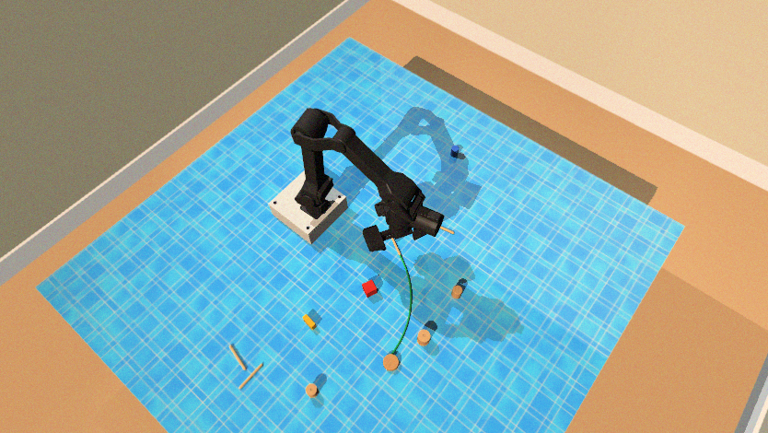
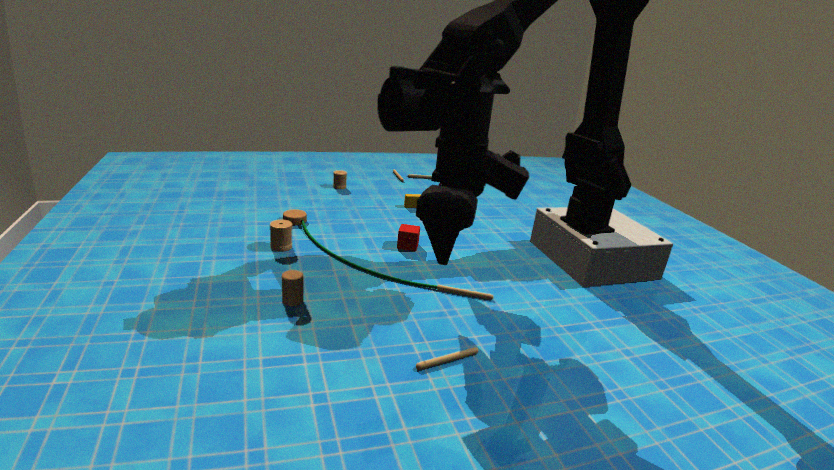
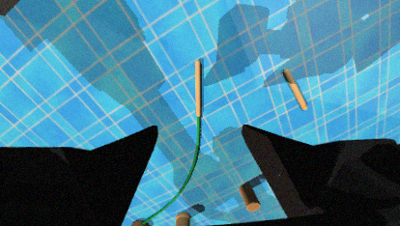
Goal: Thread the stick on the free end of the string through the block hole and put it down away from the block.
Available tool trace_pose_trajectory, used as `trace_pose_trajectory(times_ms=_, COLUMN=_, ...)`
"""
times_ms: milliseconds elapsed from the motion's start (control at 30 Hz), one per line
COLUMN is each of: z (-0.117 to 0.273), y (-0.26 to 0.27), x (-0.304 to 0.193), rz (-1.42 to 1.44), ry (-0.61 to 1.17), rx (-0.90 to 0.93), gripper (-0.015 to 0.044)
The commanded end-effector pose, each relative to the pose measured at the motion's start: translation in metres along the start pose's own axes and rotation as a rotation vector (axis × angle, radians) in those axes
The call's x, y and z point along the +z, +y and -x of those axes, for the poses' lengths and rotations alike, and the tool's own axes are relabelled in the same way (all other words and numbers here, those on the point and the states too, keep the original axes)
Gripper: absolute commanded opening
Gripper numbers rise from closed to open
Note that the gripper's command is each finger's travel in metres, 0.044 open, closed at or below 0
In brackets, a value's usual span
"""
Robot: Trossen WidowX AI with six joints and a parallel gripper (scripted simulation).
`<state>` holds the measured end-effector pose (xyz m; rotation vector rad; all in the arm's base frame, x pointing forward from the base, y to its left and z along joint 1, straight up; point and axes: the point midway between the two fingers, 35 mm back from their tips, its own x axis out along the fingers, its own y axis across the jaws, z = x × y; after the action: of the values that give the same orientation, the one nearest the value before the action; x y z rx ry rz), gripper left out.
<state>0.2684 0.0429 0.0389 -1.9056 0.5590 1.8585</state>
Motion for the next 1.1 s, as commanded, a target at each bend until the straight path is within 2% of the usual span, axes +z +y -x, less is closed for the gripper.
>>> trace_pose_trajectory(times_ms=0, z=0.0, y=-0.001, x=0.001, rz=0.027, ry=0.005, rx=0.002, gripper=0.044)
trace_pose_trajectory(times_ms=400, z=0.0, y=-0.001, x=0.001, rz=0.027, ry=0.005, rx=0.002, gripper=0.0125)
trace_pose_trajectory(times_ms=1067, z=-0.017, y=-0.002, x=0.0, rz=0.027, ry=0.005, rx=0.002, gripper=0.0121)
